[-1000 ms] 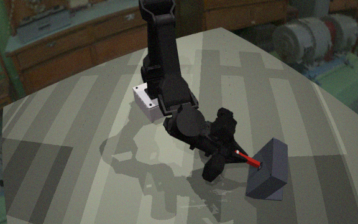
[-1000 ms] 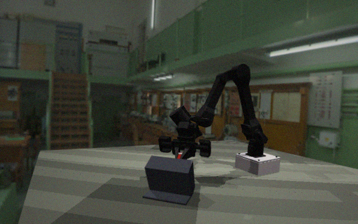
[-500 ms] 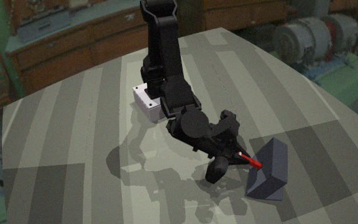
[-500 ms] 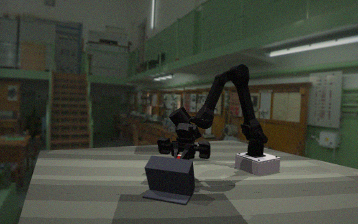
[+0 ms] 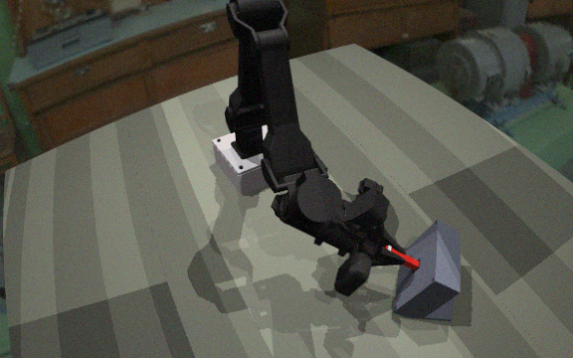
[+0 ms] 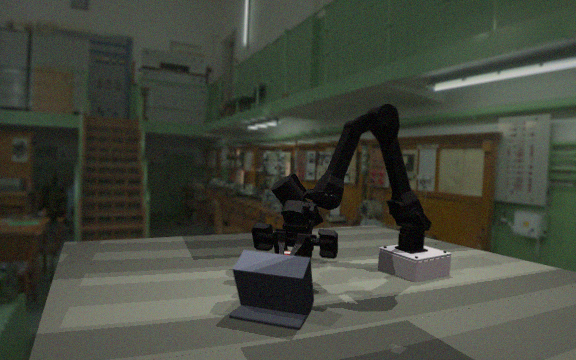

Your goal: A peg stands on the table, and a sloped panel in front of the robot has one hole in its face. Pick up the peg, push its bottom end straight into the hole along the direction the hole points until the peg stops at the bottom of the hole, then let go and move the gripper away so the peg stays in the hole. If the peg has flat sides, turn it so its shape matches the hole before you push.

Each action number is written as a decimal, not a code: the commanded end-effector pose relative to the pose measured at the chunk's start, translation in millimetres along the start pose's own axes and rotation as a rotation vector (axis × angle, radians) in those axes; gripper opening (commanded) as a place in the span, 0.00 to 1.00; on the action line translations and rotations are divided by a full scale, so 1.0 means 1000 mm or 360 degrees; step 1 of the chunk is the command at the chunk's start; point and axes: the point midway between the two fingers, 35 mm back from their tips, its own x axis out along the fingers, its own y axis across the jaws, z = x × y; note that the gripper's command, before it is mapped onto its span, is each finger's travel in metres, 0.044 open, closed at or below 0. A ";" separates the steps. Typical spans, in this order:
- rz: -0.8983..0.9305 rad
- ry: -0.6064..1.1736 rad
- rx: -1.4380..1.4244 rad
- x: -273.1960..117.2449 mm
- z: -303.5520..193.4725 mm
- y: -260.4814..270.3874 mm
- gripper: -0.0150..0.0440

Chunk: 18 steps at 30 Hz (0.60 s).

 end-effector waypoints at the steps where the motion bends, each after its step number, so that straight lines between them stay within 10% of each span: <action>1: -0.0002 0.0003 0.0007 0.004 -0.001 -0.001 0.25; 18: -0.0002 0.0001 0.0007 0.013 -0.001 -0.001 0.25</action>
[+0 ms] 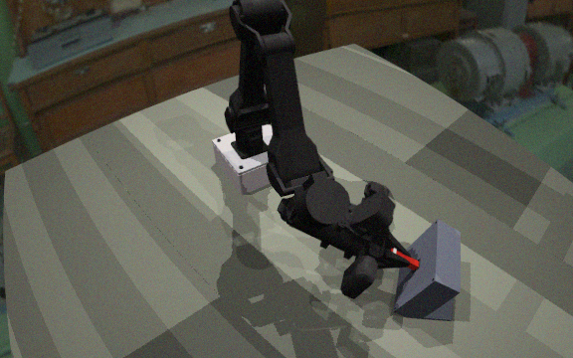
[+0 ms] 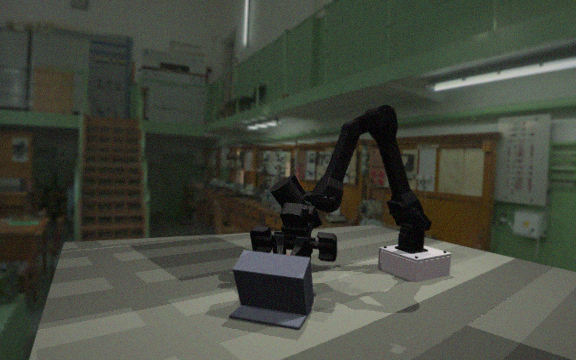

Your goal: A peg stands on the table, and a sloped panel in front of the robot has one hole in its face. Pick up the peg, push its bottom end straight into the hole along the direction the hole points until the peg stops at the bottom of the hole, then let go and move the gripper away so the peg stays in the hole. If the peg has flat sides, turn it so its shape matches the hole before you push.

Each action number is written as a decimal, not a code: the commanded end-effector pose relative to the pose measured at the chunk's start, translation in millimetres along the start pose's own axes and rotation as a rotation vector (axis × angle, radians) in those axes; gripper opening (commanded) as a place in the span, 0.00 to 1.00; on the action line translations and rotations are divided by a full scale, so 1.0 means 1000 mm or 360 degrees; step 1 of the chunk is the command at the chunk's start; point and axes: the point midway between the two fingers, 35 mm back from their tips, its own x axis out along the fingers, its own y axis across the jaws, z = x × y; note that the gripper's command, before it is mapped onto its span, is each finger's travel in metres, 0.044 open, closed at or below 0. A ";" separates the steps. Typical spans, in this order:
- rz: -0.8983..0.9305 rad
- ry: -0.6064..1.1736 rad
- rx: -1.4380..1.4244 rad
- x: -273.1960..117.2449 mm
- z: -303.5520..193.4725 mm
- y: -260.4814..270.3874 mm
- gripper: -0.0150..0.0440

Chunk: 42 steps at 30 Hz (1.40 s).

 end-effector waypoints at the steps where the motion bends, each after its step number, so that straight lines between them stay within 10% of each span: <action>1: -0.0004 0.0002 0.0006 0.002 0.000 -0.001 0.25; 11: 0.0000 0.0001 0.0001 0.001 0.000 0.000 0.25; 28: 0.0000 0.0004 0.0001 -0.003 0.000 -0.001 1.00; 42: 0.0001 0.0020 0.0000 -0.028 -0.001 -0.005 1.00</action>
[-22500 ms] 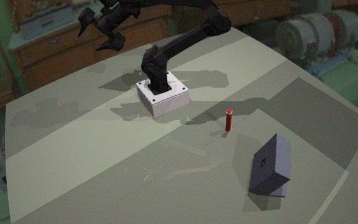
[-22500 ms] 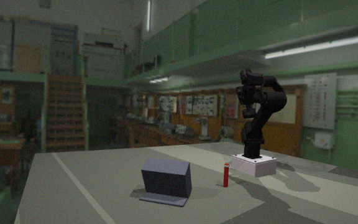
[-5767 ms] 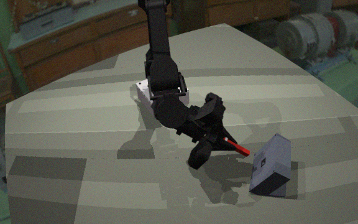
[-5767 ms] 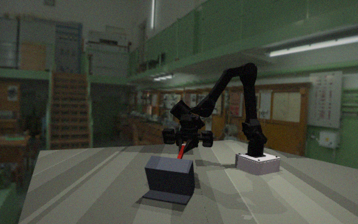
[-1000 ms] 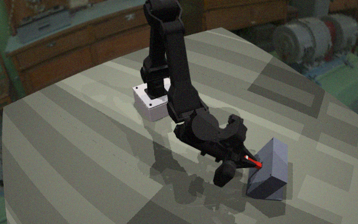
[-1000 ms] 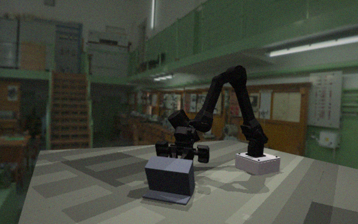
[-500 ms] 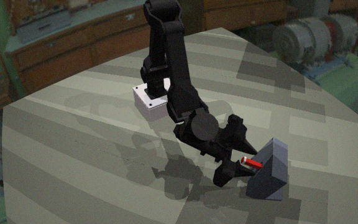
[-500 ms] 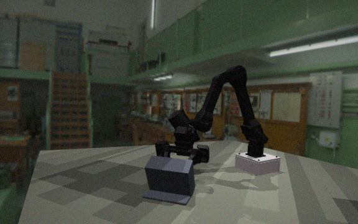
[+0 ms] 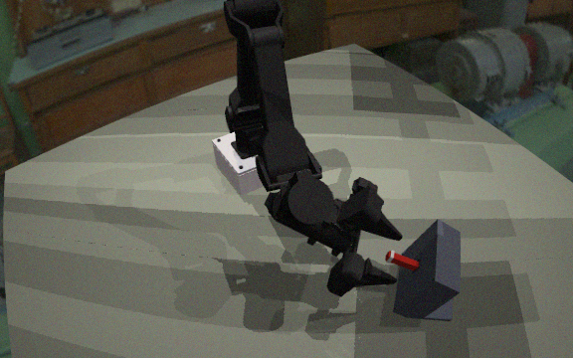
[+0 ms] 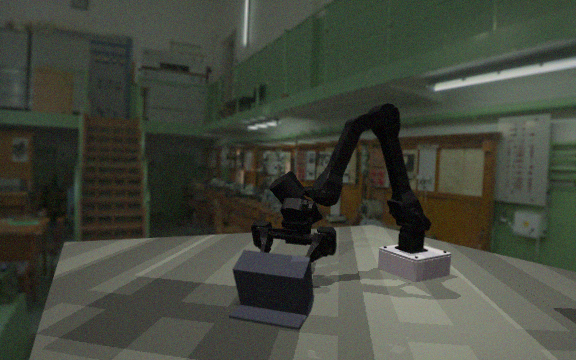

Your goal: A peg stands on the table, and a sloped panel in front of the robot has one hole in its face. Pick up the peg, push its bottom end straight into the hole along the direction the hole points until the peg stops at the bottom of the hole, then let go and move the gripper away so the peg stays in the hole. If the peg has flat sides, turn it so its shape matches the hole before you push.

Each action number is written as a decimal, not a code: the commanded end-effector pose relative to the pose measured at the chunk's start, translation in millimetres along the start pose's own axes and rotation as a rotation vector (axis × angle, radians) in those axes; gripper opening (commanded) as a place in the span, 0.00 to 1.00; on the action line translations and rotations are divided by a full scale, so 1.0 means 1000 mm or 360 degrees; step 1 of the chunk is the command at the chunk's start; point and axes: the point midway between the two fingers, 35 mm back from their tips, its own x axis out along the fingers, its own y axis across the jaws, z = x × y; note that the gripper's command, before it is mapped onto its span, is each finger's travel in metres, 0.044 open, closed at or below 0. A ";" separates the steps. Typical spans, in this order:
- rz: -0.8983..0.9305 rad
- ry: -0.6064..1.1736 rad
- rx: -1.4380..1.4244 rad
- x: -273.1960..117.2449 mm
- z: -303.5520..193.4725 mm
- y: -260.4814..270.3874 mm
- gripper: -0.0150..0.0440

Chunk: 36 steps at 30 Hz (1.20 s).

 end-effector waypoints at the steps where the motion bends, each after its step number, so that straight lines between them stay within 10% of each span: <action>1: 0.0004 0.0004 -0.0002 -0.009 -0.001 0.000 1.00; 36: -0.0001 0.0004 0.0007 -0.067 -0.004 -0.005 1.00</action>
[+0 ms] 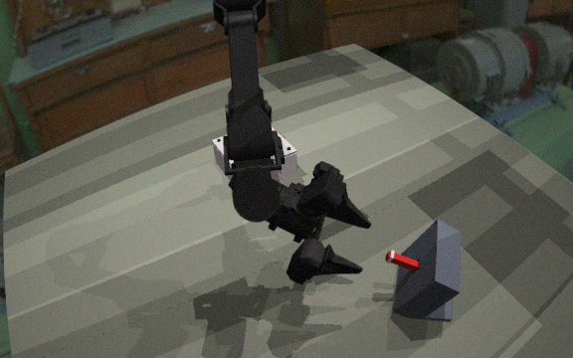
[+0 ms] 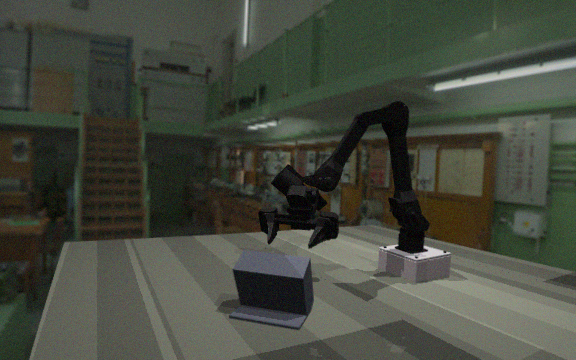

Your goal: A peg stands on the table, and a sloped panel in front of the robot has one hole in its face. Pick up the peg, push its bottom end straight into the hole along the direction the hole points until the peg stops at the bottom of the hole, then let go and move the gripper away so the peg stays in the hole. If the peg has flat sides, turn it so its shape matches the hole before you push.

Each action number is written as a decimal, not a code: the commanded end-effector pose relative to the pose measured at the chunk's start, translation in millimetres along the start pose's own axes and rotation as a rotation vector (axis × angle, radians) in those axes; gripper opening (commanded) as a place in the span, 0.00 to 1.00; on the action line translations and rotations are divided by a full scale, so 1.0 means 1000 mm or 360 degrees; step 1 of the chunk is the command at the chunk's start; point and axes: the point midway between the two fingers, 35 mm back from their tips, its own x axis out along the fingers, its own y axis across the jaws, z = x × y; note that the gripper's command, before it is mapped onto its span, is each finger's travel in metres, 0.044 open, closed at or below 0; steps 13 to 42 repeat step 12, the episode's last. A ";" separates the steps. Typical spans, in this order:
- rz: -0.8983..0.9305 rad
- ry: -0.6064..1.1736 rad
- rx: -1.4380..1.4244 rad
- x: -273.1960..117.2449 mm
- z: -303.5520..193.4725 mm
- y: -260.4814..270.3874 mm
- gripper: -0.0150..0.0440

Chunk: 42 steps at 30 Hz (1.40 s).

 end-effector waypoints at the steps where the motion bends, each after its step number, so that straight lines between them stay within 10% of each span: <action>1: 0.0000 -0.0007 -0.0005 -0.007 0.000 0.000 1.00; 42: -0.0001 -0.0007 -0.0005 -0.019 0.006 0.000 1.00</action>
